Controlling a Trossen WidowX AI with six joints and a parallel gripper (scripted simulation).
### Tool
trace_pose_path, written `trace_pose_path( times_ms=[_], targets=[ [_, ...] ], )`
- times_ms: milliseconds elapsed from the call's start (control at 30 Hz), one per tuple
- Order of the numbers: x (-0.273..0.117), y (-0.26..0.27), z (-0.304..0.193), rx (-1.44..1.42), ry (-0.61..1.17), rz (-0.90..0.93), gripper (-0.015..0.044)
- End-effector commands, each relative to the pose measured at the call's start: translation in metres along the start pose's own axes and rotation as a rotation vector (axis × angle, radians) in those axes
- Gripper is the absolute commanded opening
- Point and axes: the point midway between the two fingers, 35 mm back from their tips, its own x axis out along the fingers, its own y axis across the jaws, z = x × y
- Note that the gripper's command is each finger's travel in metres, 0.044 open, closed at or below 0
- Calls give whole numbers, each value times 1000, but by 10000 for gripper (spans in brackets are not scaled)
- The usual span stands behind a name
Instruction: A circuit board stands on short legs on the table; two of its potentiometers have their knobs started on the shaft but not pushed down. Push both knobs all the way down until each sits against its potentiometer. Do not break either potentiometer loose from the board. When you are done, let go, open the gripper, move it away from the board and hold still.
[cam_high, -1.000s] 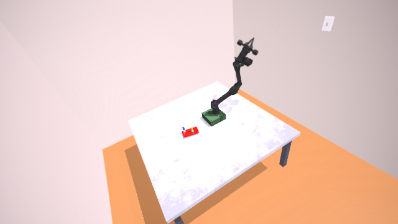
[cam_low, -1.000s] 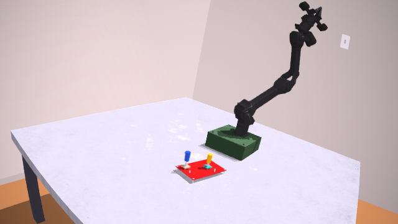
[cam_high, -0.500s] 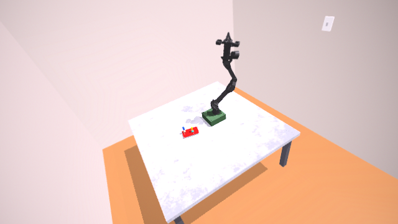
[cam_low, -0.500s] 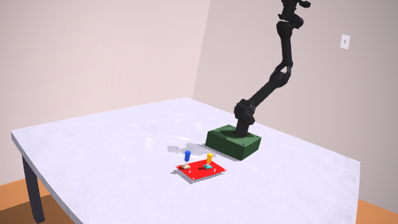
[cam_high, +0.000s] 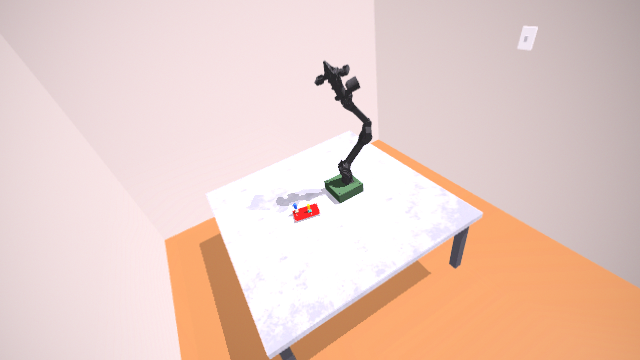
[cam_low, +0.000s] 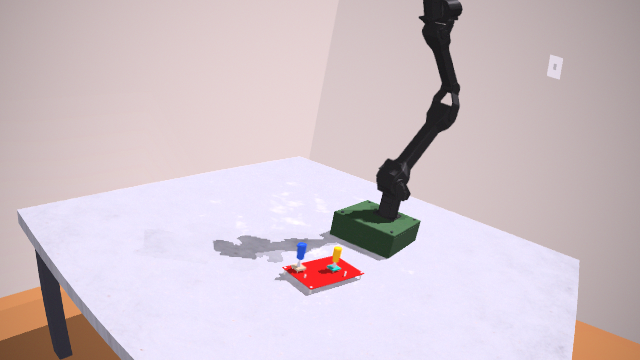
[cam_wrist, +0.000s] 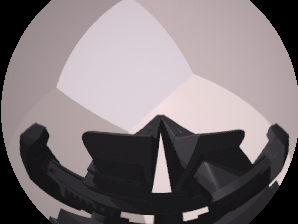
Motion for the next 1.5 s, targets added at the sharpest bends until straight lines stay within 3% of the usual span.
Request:
trace_pose_path(
  times_ms=[0, 333, 700, 1467],
  targets=[
    [6, -50, -28, 25, 76, -125, 0],
    [-1, -149, -101, 71, 268, -384, 0],
    [-40, -236, -185, 74, 510, -636, 0],
    [-207, -353, -331, 45, 1087, -1143, 0]
  ],
)
